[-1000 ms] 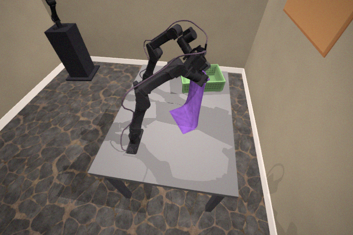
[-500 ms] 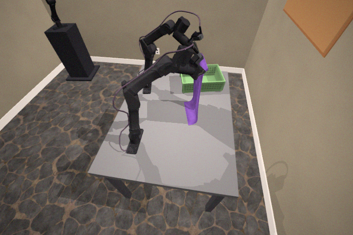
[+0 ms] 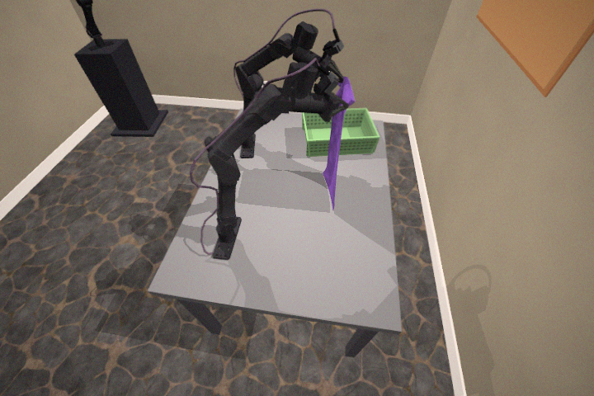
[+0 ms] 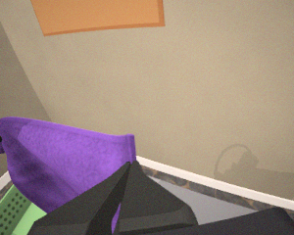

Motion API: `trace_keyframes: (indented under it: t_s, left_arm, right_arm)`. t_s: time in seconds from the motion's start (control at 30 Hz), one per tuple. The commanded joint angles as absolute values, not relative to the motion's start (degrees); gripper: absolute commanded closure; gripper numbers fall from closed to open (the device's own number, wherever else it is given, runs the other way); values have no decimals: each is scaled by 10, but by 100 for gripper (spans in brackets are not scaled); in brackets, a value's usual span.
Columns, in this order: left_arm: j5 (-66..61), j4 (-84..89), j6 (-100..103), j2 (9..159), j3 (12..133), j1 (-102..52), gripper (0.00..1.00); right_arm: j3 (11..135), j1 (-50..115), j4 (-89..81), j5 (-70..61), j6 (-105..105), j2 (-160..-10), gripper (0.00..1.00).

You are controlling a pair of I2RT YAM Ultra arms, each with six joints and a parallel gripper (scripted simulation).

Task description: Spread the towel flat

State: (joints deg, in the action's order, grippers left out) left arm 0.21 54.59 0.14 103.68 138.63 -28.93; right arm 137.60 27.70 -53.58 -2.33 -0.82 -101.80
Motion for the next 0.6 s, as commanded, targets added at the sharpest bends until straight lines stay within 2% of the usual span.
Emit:
trace_keyframes:
  t_s: [0.0, 0.57]
  left_arm:
    - [1, 523, -2, 1045, 1418, -280, 100]
    - [4, 538, -1, 1046, 1436, -280, 100]
  right_arm:
    - [1409, 284, -557, 0, 2, -1027, 100]
    - [1439, 281, -577, 3, 1, -1034, 100]
